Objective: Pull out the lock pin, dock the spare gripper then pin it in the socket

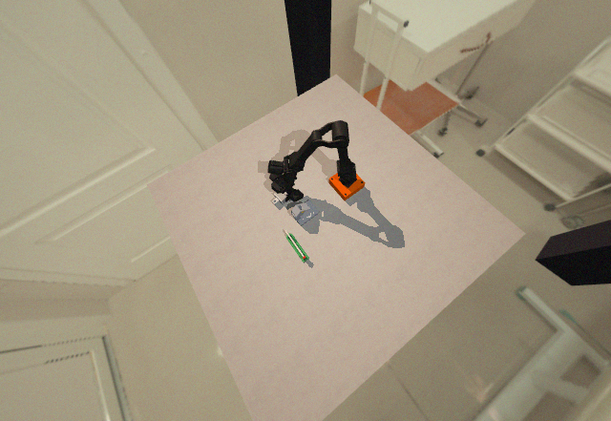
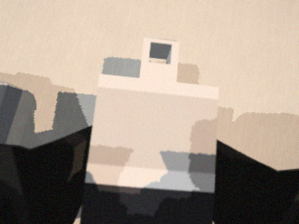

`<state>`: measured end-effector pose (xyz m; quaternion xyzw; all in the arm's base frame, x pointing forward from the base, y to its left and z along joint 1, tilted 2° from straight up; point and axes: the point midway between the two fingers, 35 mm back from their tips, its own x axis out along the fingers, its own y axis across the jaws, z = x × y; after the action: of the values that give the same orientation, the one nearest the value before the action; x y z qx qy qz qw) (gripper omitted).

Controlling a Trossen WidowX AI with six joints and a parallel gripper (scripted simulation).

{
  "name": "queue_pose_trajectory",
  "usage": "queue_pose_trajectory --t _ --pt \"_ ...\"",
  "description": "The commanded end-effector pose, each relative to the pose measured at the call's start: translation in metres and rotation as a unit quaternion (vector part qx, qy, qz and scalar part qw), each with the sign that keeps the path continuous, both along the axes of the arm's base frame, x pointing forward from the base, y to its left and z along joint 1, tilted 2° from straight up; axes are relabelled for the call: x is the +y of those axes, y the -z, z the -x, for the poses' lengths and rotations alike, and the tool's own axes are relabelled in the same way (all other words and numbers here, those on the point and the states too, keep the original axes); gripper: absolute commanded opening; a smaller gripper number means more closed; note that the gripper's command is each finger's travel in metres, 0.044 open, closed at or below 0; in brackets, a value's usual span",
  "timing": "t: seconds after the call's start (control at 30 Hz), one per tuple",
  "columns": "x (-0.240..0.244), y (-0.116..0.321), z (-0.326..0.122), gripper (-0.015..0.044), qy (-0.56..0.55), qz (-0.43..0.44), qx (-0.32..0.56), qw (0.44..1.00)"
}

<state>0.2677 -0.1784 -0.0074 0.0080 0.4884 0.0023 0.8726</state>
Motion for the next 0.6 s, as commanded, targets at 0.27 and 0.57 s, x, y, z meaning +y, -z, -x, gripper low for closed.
queue_pose_trajectory --t 0.27,0.57 --pt "-0.002 -0.011 -0.002 0.0052 0.001 0.001 0.000 1.000" --pt "-0.007 -0.055 -0.005 0.0000 0.001 0.001 -0.001 1.000"
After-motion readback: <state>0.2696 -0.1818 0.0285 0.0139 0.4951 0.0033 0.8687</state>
